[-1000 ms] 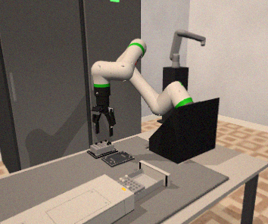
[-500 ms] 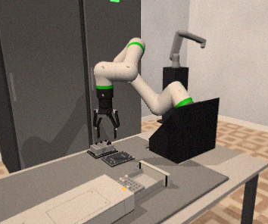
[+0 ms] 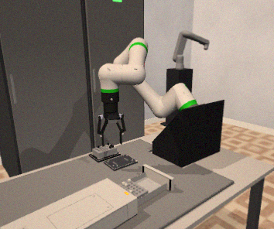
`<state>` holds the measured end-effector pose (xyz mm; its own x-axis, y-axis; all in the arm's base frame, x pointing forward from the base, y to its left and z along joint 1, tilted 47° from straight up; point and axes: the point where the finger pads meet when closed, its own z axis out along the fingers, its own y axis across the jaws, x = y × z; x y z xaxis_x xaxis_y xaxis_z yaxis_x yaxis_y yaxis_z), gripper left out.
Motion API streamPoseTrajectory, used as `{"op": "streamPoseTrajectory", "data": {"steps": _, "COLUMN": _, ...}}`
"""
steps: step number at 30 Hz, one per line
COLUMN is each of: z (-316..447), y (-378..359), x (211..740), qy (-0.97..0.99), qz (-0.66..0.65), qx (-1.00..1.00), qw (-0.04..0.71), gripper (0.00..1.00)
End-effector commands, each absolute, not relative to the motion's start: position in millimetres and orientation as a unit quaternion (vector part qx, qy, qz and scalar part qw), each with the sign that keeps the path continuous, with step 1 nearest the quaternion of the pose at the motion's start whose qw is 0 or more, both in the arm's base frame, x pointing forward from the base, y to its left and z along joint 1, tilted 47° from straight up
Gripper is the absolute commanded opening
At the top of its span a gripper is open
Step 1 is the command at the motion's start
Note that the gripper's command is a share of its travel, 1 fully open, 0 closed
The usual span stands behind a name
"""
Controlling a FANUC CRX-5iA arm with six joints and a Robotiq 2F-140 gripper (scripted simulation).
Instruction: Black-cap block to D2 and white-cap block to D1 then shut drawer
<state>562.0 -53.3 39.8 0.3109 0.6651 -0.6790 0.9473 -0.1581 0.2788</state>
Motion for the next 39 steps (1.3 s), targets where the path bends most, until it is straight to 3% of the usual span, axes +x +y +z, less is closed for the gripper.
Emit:
{"op": "streamPoseTrajectory", "data": {"steps": 1, "z": 36.9, "y": -49.1, "x": 563.7, "qy": 0.562, "qz": -0.21, "qx": 0.724, "qw": 0.34, "gripper": 0.66}}
{"op": "streamPoseTrajectory", "data": {"steps": 16, "z": -5.9, "y": -7.5, "x": 575.0, "qy": 0.695, "qz": -0.274, "qx": 0.598, "qw": 0.291, "gripper": 0.66}}
{"op": "streamPoseTrajectory", "data": {"steps": 39, "z": -58.7, "y": 43.7, "x": 588.8, "qy": 0.713, "qz": -0.283, "qx": 0.576, "qw": 0.283, "gripper": 0.66}}
